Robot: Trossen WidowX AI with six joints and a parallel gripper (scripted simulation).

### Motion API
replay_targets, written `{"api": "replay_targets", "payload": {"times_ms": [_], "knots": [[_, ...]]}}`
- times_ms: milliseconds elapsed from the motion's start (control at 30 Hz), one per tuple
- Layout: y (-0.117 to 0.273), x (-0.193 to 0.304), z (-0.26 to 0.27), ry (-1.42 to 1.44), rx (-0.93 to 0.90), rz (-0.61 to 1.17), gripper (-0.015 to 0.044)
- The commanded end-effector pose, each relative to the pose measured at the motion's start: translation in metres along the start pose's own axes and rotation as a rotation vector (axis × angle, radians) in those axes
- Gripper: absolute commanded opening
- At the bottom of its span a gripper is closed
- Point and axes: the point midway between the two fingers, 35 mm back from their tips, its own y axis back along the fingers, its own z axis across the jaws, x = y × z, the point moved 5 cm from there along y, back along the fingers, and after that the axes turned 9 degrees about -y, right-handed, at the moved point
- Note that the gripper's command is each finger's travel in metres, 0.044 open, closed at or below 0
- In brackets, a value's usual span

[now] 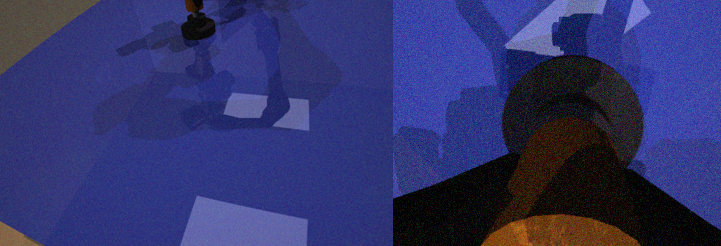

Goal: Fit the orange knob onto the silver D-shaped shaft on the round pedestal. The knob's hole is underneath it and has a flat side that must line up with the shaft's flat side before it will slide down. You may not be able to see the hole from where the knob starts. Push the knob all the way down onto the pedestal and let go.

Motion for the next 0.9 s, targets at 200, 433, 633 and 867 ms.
{"api": "replay_targets", "payload": {"times_ms": [200, 433, 633, 867], "knots": [[0.0041, -0.0018, 0.0011, -0.179, 0.004, 0.003, 0.0000], [0.0031, -0.0031, 0.0025, -0.641, 0.004, 0.002, 0.0000], [0.0025, -0.0026, 0.0024, -1.027, 0.005, 0.001, 0.0000], [0.0018, -0.0009, 0.0015, -1.504, 0.006, 0.000, 0.0000]]}}
